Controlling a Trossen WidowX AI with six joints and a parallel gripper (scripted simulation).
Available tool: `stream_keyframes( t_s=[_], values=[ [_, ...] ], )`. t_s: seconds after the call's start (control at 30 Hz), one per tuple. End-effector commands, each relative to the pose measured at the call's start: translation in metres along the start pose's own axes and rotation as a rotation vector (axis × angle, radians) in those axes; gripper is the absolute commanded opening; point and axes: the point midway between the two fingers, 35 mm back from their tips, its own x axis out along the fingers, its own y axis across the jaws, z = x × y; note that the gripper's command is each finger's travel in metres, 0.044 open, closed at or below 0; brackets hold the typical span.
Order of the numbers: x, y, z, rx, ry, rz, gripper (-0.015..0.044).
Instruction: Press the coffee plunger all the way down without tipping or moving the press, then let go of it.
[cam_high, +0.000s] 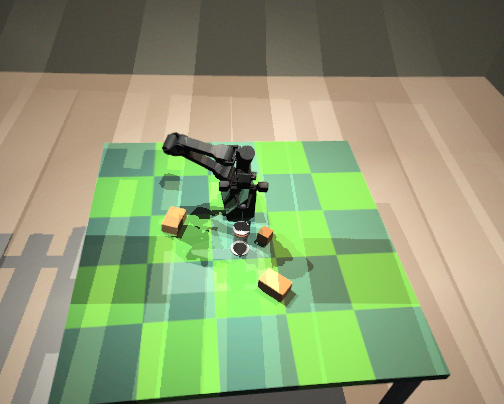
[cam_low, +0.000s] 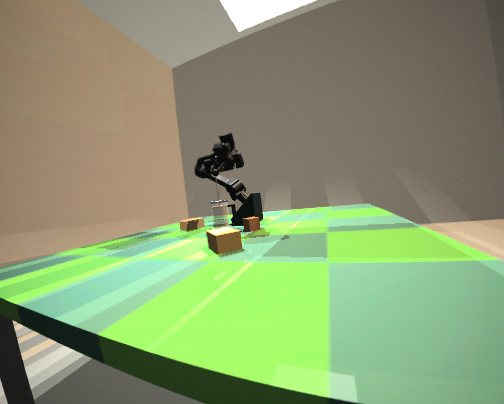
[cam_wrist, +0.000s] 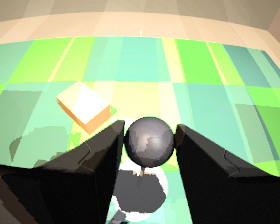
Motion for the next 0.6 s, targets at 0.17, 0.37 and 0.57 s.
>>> stream_keyframes(
  t_s=[0.17,0.37,0.57],
  values=[
    [0.011,0.005,-0.017,-0.008,0.020,0.011,0.0114],
    [0.017,0.007,-0.024,-0.007,0.023,0.013,0.0114],
    [0.023,0.009,-0.032,-0.006,0.026,0.015,0.0114]
  ],
)
